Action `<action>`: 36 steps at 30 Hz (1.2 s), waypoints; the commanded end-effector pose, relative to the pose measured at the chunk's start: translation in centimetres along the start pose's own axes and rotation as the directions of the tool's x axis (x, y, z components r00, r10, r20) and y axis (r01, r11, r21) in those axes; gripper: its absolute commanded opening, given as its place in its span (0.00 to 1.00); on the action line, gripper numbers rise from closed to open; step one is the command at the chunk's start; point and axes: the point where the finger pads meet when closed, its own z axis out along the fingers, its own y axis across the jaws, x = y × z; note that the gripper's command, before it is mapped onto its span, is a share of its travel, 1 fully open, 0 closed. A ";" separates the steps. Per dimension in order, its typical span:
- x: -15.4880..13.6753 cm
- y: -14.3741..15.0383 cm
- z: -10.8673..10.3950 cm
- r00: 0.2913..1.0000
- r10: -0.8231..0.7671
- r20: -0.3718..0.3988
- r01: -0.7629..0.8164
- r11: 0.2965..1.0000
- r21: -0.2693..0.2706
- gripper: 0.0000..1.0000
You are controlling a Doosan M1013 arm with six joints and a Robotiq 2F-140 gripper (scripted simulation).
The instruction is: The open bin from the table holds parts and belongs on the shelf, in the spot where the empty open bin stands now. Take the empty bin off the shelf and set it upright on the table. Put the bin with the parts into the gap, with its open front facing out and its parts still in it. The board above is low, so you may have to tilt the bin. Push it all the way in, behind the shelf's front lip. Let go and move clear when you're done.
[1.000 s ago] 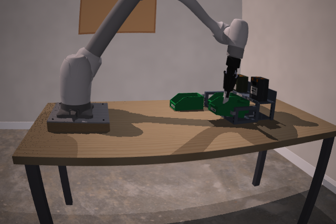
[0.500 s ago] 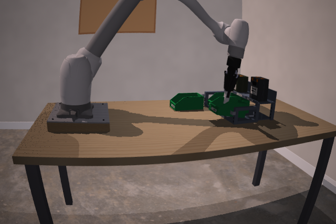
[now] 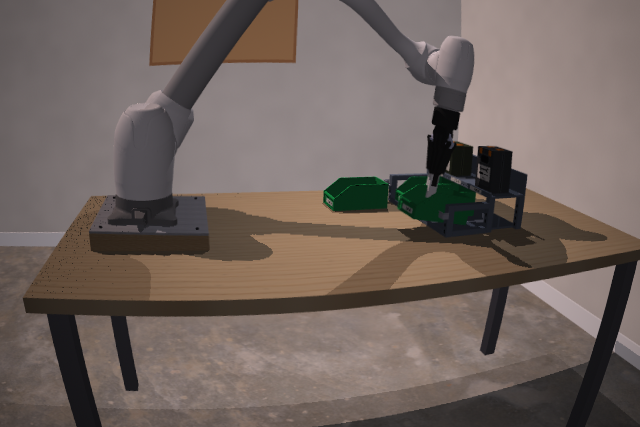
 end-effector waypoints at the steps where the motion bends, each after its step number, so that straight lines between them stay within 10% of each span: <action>1: 0.0 0.0 0.0 1.000 0.000 0.000 0.000 1.000 0.000 0.10; 36: 0.2 0.0 1.1 1.000 0.000 0.000 0.000 1.000 0.000 0.10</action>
